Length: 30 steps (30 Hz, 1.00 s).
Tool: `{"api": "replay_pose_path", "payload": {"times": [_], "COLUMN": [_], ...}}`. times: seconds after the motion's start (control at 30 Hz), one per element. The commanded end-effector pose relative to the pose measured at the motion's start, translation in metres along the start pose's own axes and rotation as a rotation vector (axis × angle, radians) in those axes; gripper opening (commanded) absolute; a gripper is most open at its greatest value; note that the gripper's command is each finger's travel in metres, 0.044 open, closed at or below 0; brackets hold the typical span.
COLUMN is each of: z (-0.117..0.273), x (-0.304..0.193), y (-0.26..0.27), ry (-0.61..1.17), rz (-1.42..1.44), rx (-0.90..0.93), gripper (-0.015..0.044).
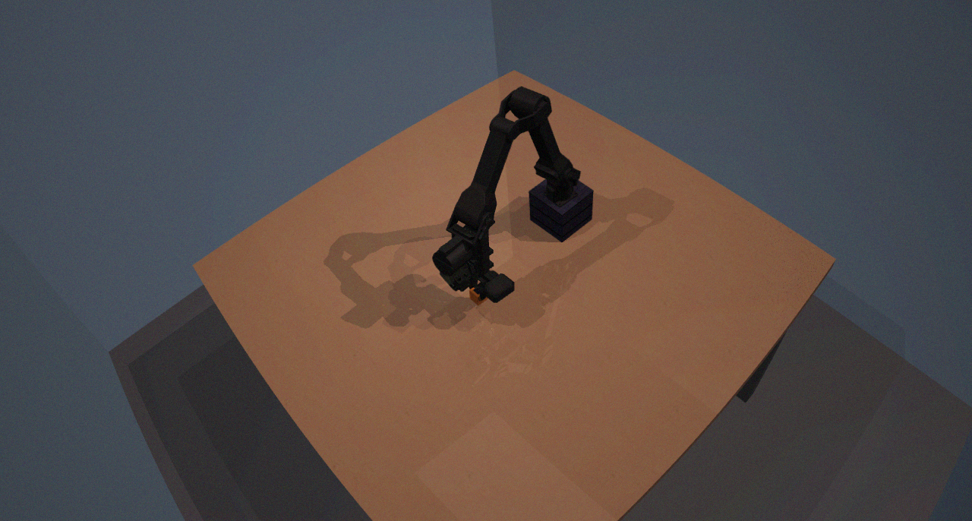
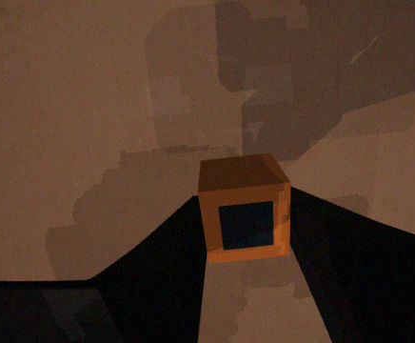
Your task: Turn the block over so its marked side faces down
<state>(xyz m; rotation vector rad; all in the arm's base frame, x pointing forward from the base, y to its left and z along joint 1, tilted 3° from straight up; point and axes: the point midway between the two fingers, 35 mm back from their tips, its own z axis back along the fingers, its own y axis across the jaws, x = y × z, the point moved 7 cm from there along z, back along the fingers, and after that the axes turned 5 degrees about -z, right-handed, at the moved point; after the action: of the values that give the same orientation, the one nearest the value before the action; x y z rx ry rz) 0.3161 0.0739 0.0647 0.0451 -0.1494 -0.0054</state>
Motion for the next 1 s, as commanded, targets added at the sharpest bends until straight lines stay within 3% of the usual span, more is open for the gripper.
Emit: {"api": "replay_pose_path", "payload": {"times": [0.0, 0.73, 0.97], "z": [-0.005, -0.013, -0.017], "x": [-0.007, -0.038, -0.040], "y": [-0.001, -0.004, -0.004], "ry": [-0.049, -0.415, -0.458], "rz": [-0.002, -0.005, -0.005], "rx": [-0.002, 0.032, 0.036], "gripper": [0.0000, 0.0000, 0.0000]}}
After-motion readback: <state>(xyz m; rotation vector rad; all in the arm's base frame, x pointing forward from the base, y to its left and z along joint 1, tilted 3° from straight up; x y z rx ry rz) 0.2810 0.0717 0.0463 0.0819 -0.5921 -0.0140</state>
